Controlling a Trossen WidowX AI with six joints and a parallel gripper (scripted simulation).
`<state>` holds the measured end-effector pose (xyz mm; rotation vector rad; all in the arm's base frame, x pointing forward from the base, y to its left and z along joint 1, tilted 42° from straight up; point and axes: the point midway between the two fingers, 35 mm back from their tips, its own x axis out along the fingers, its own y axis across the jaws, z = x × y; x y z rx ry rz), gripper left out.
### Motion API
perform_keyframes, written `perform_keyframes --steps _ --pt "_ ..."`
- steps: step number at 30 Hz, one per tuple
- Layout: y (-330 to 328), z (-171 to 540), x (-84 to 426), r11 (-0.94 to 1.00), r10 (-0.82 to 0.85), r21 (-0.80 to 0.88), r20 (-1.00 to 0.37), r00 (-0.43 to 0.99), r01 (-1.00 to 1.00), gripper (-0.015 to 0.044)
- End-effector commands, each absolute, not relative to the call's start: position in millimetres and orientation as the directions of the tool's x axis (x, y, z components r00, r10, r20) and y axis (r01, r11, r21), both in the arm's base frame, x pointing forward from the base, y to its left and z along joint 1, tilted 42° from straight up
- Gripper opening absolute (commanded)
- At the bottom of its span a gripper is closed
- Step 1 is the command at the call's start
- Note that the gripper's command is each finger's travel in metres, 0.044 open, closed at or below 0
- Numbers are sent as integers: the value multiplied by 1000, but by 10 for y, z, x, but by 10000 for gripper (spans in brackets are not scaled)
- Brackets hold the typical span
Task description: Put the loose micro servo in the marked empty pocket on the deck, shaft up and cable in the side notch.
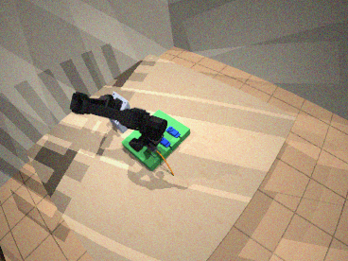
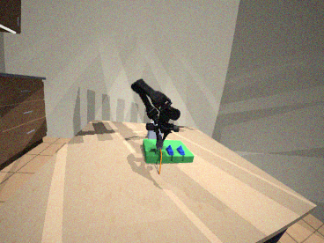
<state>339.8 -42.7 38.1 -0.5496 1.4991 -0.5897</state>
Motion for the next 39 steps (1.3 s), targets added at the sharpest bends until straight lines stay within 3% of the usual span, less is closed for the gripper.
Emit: perform_keyframes --steps 1,39 --pt "-433 393 3444 745 -666 -666 -746 -10 20 0" --pt "-639 170 3432 744 -667 -668 -745 -10 20 0"
